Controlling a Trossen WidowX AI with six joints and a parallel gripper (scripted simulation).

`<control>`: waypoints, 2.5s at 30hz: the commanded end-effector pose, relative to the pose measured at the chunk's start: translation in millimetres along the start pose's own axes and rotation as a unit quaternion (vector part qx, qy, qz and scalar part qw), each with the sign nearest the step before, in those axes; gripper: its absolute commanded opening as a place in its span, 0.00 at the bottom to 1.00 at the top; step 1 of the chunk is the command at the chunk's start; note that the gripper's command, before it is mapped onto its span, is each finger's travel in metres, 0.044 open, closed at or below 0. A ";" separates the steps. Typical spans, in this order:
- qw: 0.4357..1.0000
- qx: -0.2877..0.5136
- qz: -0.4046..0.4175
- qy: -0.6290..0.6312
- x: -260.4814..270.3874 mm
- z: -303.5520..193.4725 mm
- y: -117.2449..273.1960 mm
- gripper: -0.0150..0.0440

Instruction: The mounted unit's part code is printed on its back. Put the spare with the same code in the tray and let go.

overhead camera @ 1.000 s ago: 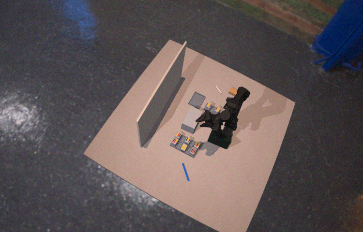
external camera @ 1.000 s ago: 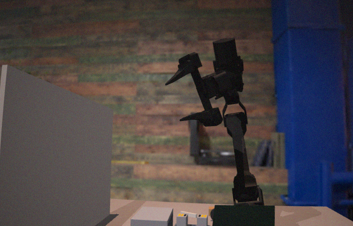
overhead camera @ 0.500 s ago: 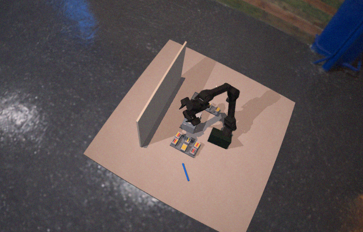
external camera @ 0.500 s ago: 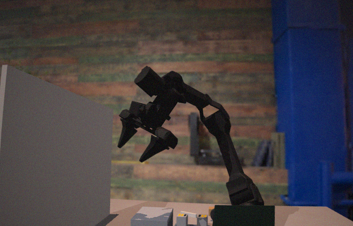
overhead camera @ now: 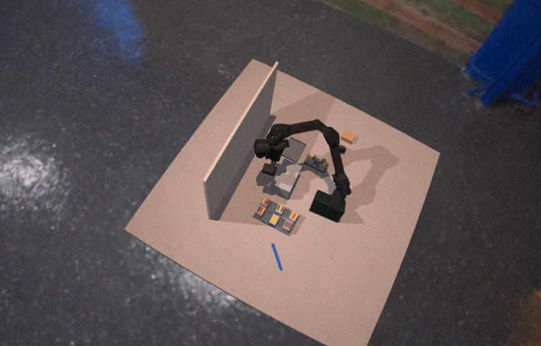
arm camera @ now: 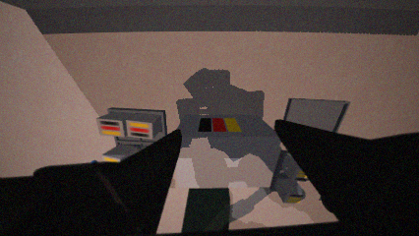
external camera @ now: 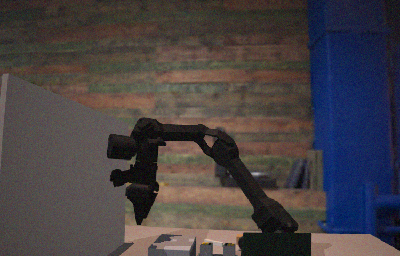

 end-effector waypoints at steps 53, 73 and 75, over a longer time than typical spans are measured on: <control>0.778 0.018 0.020 0.628 196.9 -46.5 -47.7 0.76; 0.778 0.018 0.020 0.628 198.7 -46.0 -75.1 0.76; 0.778 0.018 0.020 0.628 198.9 -46.1 -78.4 0.76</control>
Point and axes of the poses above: the point midway between the two fingers, 35 mm back from their tips, its own y axis back along the fingers, its own x axis across the jaws, z = x × y, the point moved 1 cm from there along y, back along the fingers, and after that the axes turned 7 degrees about -y, right-handed, at the moved point
